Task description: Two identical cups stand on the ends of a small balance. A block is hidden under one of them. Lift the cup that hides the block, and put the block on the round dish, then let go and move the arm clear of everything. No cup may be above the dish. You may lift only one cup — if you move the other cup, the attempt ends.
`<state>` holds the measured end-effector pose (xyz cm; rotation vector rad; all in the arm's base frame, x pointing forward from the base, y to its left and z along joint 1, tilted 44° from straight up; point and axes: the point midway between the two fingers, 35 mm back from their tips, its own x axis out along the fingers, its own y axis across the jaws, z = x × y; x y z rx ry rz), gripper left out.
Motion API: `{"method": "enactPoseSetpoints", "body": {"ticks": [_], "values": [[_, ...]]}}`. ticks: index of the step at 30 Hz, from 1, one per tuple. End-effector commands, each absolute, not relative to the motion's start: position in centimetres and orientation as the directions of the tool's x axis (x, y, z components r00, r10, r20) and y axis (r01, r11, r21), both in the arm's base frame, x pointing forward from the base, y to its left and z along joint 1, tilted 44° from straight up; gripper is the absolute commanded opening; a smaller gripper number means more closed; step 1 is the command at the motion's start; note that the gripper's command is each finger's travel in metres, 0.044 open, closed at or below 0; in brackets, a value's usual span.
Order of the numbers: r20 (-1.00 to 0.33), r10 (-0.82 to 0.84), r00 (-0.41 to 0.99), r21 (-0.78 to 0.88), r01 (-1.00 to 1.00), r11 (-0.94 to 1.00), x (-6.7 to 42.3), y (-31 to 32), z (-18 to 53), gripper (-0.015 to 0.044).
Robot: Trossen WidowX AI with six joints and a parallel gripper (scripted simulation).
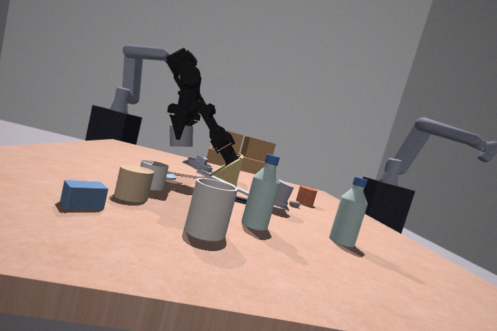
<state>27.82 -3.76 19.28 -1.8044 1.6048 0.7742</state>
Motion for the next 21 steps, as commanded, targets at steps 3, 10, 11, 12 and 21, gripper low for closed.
{"method": "enactPoseSetpoints", "body": {"ticks": [3, 10, 11, 12, 21], "values": [[-0.764, -0.638, 0.097, -0.05, -0.994, -0.092, 26.4, -6.0, 19.7, 0.0], [-0.765, -0.636, 0.1, -0.055, -0.994, -0.091, 25.0, -8.1, 20.1, 0.0], [-0.765, -0.636, 0.101, -0.055, -0.994, -0.091, 24.8, -8.4, 20.2, 0.0], [-0.765, -0.636, 0.101, -0.056, -0.994, -0.091, 24.5, -8.6, 20.2, 0.0], [-0.759, -0.643, 0.105, -0.062, -0.994, -0.09, 22.4, -11.0, 20.7, 0.0]]}}
